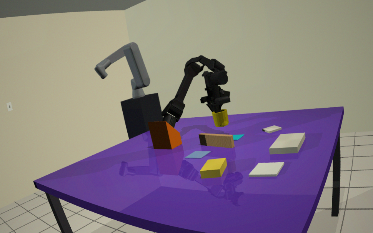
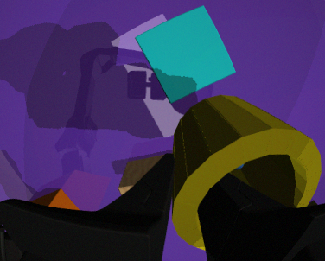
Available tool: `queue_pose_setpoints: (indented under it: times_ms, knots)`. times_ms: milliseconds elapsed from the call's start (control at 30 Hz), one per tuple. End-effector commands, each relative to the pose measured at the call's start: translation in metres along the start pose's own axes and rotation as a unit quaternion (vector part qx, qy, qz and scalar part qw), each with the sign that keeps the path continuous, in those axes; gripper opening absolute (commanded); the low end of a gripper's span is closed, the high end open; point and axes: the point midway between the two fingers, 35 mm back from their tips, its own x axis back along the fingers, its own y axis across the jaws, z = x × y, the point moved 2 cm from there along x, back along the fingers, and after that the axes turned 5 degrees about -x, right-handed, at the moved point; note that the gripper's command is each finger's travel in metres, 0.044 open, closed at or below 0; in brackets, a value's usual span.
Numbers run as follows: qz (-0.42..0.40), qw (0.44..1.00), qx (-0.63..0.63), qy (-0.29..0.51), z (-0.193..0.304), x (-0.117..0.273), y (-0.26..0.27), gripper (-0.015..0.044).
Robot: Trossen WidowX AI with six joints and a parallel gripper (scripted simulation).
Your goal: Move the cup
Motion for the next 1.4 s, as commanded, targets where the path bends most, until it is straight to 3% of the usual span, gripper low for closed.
queue_pose_setpoints:
  times_ms: [0,633,1367]
  knots:
    - [0.002,1.0,0.0,-0.003,-0.011,0.002,0.004,0.0]
    - [0.001,1.0,0.001,-0.005,-0.059,0.004,0.025,0.0]
    - [0.002,1.0,0.001,-0.005,-0.06,-0.021,0.024,0.0]
